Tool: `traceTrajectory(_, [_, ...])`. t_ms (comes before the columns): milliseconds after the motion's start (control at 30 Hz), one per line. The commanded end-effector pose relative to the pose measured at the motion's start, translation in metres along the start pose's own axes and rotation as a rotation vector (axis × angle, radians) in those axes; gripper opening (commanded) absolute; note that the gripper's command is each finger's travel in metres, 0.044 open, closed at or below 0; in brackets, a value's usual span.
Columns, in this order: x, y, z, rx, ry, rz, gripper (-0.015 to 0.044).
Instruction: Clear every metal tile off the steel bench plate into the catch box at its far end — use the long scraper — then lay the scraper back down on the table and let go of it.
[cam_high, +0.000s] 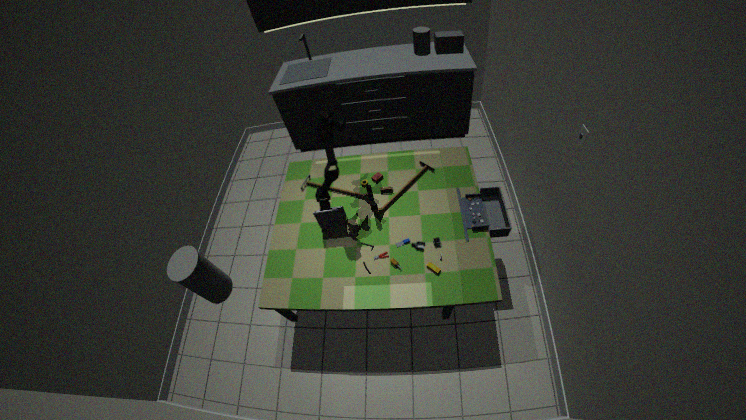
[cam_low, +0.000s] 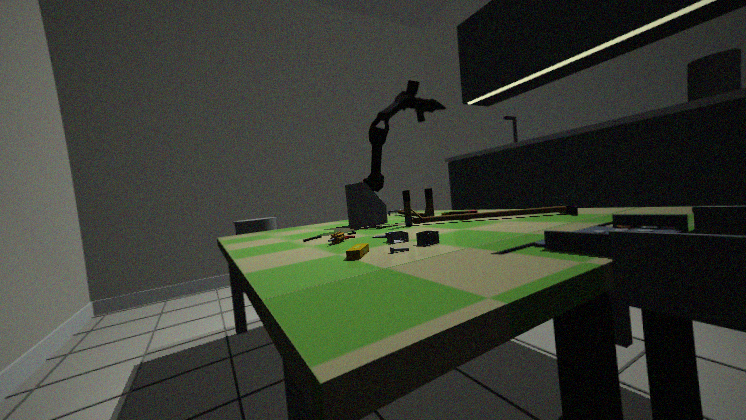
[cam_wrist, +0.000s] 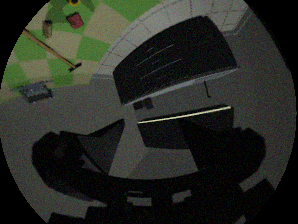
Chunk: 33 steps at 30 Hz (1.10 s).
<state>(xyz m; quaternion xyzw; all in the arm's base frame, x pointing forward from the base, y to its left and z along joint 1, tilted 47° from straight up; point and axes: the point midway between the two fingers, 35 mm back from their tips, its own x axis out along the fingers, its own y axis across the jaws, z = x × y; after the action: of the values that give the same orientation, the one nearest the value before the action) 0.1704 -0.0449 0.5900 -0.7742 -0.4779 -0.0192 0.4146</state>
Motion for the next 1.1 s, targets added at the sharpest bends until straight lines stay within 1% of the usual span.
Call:
traceTrajectory(0, [0.001,-0.002,0.002,-0.001,-0.003,0.001,0.0440])
traceTrajectory(667, [0.001,-0.002,0.002,-0.001,-0.003,0.001,0.0440])
traceTrajectory(767, [0.001,-0.007,0.003,-0.043,-0.001,-0.002,0.0361])
traceTrajectory(1067, [0.005,-0.040,0.017,-0.292,0.002,-0.016,0.0125])
